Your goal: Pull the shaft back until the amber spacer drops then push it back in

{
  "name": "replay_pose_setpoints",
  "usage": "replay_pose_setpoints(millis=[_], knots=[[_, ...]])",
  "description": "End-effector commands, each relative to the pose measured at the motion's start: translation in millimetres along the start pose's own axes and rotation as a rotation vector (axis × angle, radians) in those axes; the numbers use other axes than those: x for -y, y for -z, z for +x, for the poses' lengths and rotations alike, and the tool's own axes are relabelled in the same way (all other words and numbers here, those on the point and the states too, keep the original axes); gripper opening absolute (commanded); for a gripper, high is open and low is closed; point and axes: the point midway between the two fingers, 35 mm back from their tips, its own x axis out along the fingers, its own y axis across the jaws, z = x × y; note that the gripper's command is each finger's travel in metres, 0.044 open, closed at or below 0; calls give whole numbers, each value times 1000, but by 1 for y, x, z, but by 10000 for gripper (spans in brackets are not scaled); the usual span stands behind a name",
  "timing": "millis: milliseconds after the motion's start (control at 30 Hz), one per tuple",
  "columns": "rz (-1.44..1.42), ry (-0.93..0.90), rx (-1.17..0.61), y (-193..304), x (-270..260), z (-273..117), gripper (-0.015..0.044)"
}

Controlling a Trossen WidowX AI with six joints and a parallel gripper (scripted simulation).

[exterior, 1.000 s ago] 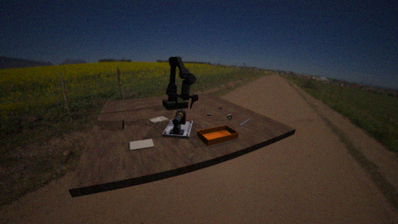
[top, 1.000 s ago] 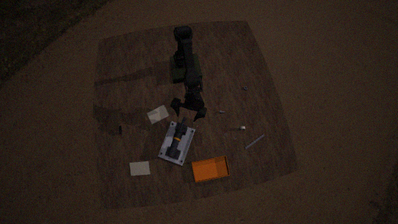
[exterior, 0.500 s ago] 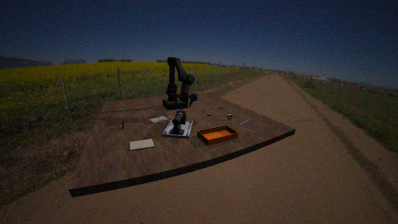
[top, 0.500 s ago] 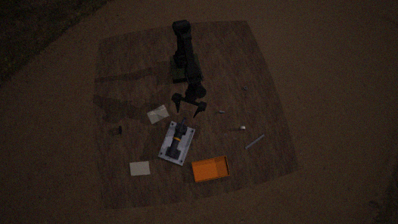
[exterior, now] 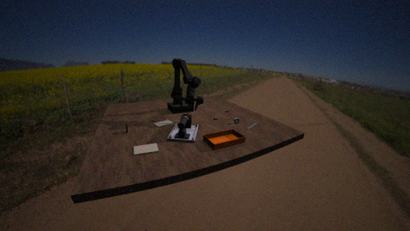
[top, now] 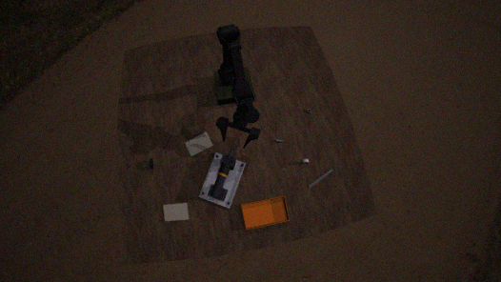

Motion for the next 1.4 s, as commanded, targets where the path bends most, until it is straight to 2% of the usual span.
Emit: replay_pose_setpoints(millis=[0,933,1367], knots=[[4,-3,-4,1,0,0,440],[4,-3,-6,2,-1,40,440],[4,-3,-6,2,-1,41,440]])
